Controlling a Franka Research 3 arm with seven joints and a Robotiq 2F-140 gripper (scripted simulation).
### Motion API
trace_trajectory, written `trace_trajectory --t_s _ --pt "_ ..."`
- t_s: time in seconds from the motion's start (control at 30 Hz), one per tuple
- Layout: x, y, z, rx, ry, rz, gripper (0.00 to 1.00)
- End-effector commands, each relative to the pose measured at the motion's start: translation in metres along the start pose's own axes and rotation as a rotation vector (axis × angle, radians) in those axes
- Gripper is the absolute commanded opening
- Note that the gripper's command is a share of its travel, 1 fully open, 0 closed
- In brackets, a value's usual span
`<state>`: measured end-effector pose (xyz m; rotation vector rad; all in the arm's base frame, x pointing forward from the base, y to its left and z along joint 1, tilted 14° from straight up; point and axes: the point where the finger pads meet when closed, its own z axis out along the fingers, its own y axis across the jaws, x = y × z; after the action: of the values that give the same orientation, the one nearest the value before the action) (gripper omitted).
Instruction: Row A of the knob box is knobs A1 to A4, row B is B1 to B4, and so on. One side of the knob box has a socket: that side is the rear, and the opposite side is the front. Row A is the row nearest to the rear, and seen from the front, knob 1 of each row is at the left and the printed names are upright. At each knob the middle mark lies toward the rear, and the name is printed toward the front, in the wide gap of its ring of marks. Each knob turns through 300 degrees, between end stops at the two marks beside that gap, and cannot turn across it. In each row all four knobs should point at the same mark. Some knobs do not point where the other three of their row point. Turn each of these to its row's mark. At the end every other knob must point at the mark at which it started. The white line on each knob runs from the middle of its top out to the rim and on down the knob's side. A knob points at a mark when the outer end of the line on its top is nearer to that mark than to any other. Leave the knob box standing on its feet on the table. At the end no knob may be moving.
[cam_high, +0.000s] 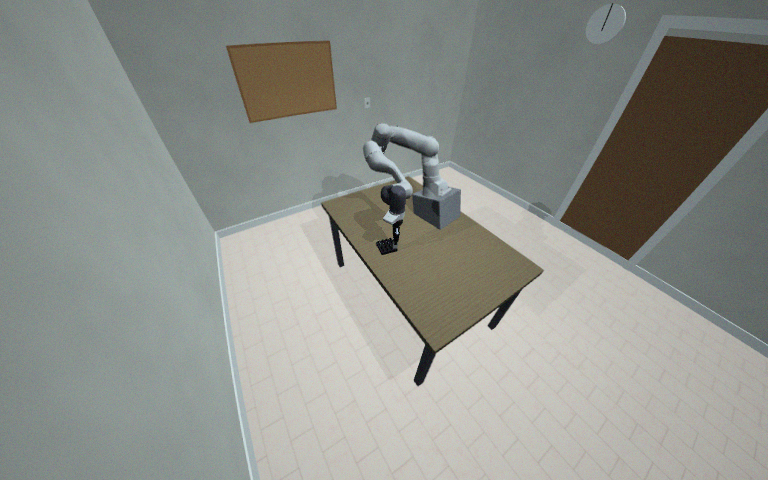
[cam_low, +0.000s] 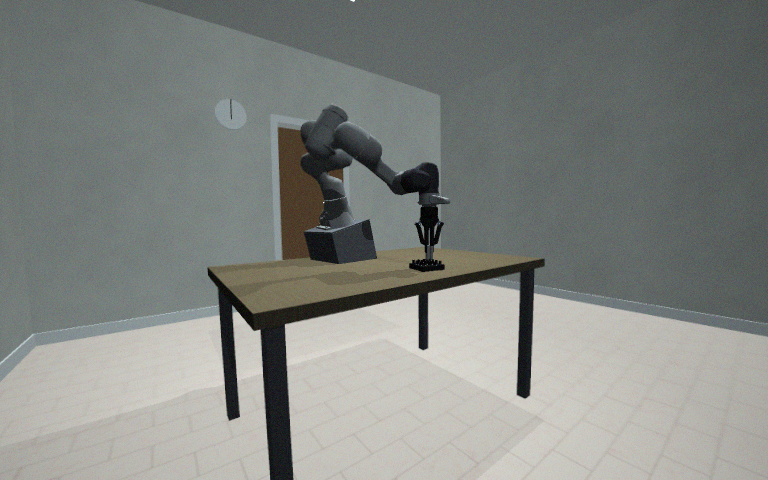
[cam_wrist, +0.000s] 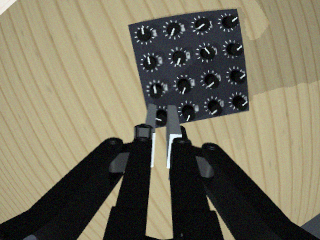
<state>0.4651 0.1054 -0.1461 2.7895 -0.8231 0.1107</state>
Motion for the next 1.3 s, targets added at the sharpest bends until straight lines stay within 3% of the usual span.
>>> trace_trajectory --t_s 0.0,0.83,1.27 --pt "0.0011 -0.0013 0.0001 0.003 0.002 0.006 0.05" --pt "0.0011 -0.0013 0.0001 0.003 0.002 0.009 0.05" --pt "0.0011 -0.0013 0.0001 0.003 0.002 0.083 0.05"
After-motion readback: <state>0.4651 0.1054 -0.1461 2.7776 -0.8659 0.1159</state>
